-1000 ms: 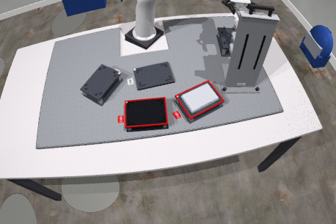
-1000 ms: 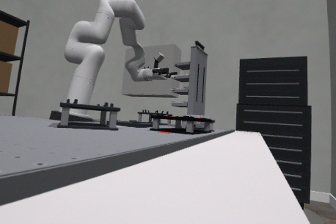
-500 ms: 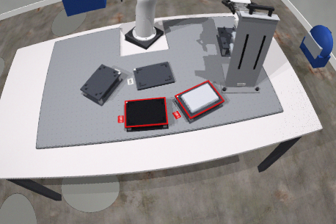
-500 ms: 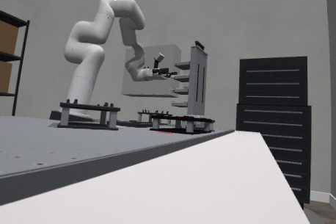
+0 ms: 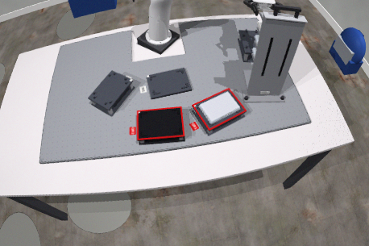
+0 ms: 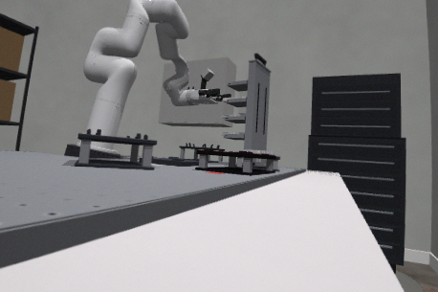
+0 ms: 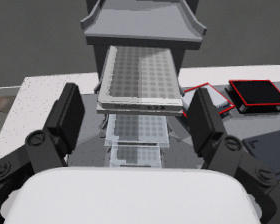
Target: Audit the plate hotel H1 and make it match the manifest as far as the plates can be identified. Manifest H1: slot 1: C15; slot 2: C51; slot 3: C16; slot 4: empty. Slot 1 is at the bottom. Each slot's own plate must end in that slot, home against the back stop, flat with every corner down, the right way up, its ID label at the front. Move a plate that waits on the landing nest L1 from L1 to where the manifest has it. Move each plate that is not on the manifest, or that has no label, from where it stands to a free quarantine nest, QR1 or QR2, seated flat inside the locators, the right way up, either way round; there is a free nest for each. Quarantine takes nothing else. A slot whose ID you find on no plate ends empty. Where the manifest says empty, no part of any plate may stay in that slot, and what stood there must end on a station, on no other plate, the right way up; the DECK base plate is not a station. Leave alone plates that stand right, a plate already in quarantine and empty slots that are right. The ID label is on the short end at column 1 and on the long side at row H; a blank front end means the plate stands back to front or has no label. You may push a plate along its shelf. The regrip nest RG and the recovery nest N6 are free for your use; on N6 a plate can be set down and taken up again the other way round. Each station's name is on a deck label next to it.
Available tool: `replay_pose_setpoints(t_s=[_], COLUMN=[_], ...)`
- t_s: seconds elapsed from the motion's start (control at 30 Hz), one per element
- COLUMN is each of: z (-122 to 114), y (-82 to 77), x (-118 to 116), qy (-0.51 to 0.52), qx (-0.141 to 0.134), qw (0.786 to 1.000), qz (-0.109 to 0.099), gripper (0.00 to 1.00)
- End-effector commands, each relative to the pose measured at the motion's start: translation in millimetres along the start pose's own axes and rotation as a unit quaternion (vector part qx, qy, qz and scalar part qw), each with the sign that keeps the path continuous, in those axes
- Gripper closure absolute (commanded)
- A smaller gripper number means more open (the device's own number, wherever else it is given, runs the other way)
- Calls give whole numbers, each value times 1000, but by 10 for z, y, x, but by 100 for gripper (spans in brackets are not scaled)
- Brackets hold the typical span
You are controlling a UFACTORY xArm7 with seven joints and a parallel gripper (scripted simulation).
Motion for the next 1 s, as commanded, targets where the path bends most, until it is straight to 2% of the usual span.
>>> replay_pose_setpoints(t_s=[0.0, 0.47, 0.67, 0.97], z=[13, 13, 13, 13], y=[-1, -1, -161, -301], x=[-3, -3, -3, -3], qy=[2, 2, 2, 2], qx=[0, 0, 0, 0], qw=[1000, 1000, 1000, 1000], qz=[0, 0, 0, 0], gripper=[0, 0, 0, 0])
Point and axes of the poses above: the point where the finger pads meet when closed, its own y axis out along the fingers, its own x axis across the jaws, z = x × y, the point moved 7 cm from there along -y, back along the fingers, and after that the axes turned 10 degrees about -y, right-handed, at the moved point
